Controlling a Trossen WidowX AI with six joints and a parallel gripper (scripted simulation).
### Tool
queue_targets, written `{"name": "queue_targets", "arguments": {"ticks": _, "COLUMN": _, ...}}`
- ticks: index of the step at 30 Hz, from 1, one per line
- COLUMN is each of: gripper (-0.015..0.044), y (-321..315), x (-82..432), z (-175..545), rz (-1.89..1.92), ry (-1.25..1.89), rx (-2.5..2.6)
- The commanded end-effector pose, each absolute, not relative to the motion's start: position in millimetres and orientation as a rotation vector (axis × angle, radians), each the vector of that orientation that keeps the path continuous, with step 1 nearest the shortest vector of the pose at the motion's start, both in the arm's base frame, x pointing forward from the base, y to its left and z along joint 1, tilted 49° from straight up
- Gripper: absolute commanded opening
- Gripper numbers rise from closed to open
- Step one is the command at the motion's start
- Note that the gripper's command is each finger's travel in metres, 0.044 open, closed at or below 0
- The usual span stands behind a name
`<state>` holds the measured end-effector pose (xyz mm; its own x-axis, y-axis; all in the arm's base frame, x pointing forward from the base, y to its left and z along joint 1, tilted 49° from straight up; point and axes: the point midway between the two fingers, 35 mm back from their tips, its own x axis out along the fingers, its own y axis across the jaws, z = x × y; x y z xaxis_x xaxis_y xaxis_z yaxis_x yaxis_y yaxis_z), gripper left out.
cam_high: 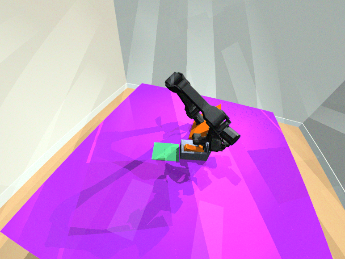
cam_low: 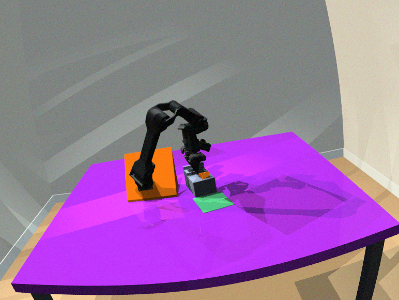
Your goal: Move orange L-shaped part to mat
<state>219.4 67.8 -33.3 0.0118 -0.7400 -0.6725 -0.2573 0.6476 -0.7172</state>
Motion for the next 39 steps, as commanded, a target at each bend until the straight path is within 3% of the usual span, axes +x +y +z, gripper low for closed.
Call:
{"name": "queue_targets", "arguments": {"ticks": 1, "gripper": 0.018, "y": 61, "x": 219, "z": -37, "rz": -0.462, "ry": 1.559, "rx": -0.863}}
{"name": "queue_targets", "arguments": {"ticks": 39, "gripper": 0.018, "y": 73, "x": 216, "z": -41, "rz": -0.461, "ry": 1.56, "rx": -0.862}}
